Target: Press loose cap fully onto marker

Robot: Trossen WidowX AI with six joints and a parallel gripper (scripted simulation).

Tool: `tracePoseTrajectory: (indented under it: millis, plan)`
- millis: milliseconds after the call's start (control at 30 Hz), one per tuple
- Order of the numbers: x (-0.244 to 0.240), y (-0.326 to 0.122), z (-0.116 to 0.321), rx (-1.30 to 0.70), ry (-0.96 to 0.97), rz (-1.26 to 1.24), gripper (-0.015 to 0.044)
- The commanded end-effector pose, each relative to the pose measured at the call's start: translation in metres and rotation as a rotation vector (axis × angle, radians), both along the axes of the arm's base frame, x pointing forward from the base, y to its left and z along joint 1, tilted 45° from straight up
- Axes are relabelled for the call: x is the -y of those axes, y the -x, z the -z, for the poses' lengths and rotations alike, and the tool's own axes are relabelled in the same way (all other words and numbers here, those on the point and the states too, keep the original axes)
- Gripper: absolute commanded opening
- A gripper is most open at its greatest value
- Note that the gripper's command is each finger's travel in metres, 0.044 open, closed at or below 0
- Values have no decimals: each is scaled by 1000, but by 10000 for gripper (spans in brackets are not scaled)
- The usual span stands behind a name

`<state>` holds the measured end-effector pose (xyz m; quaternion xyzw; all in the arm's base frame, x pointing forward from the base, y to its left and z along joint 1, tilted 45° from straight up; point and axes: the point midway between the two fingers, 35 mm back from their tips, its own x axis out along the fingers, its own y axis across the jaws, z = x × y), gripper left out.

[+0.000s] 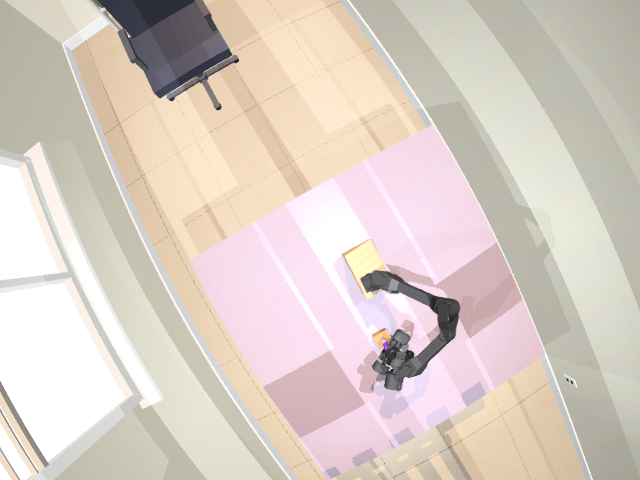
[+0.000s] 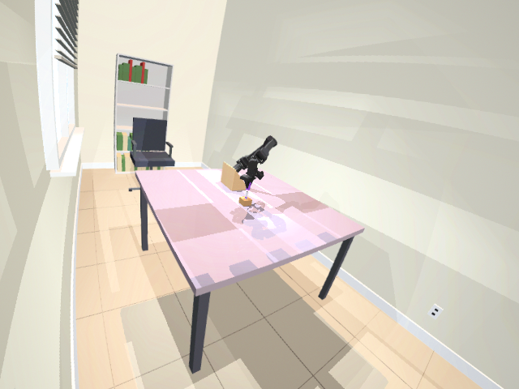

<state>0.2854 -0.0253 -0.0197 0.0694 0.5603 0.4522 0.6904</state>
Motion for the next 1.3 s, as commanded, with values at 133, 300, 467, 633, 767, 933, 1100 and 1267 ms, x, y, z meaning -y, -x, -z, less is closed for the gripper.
tracePoseTrajectory:
  millis: [133,300,467,633,767,933,1100,1267]
  plan:
    - [-9,0,10,-4,-3,5,0]
    - [-15,0,15,-4,-3,5,0]
    - [-21,1,21,-4,-3,5,0]
    - [-27,1,27,-4,-4,5,0]
    - [-31,2,31,-4,-5,5,0]
    - [-35,3,34,-4,-5,5,0]
    - [-35,2,34,-4,-5,5,0]
    - [-35,3,34,-1,-3,-1,53]
